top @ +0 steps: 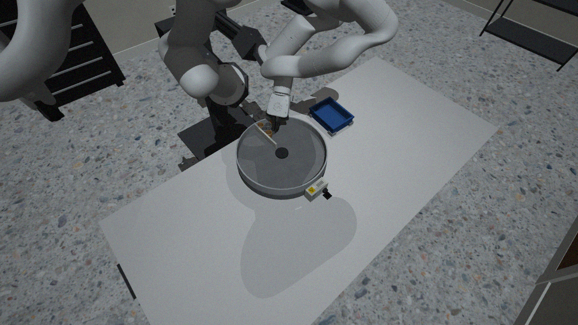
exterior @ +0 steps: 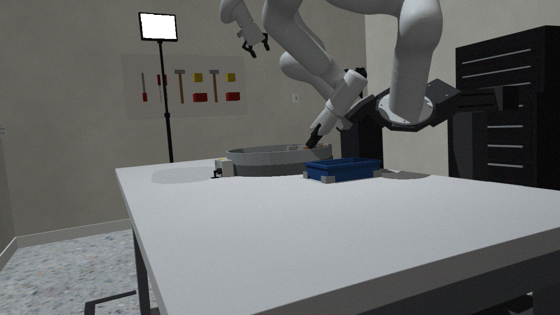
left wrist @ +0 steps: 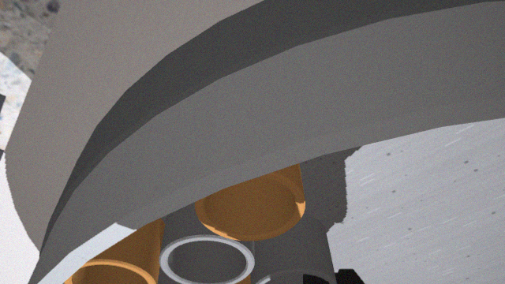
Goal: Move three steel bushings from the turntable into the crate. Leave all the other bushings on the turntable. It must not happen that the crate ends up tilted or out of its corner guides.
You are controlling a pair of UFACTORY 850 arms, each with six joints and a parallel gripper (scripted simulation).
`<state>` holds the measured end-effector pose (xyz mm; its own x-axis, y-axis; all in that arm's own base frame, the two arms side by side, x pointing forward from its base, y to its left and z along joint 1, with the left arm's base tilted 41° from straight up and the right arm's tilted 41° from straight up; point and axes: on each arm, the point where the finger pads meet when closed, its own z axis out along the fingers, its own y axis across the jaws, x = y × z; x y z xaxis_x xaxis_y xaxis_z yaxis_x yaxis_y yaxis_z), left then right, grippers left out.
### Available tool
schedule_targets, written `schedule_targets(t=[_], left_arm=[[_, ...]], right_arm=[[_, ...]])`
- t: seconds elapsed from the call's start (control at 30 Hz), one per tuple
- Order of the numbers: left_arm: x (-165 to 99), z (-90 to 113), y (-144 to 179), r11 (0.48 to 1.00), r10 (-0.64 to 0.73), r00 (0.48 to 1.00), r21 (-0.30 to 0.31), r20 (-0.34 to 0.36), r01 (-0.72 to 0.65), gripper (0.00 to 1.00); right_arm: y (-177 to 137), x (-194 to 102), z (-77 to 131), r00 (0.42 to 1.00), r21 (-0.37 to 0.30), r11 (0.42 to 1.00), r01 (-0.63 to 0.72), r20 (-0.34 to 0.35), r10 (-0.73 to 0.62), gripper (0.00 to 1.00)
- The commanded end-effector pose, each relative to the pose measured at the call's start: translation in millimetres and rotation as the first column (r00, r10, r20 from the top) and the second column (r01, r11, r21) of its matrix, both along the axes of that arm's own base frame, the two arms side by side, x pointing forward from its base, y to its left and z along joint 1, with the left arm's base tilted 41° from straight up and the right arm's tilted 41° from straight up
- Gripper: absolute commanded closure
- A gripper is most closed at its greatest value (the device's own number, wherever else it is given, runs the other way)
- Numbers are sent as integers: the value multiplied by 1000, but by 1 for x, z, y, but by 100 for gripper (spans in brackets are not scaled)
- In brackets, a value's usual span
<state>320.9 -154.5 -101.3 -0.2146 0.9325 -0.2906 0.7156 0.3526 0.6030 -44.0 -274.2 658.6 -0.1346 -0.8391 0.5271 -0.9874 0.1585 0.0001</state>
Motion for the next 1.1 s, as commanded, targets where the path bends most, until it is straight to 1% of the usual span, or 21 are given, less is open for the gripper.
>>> schedule_targets(t=[0.0,0.47,0.67,0.8,1.07], left_arm=[[0,0,0,1000,0,1000,0,0,0,100],[0,0,0,1000,0,1000,0,0,0,100],[-1,3,-2,1000,0,1000,0,0,0,100],[-6,13,-9,1000,0,1000,0,1,0,100],[-19,40,-29,1000,0,1000,-1,1,0,100]], right_arm=[[0,0,1,1000,-2,1000,0,0,0,0],[0,0,1,1000,-2,1000,0,0,0,0],[0,0,1,1000,-2,1000,0,0,0,0],[0,0,1,1000,-2,1000,0,0,0,0],[0,0,1,1000,-2,1000,0,0,0,0]])
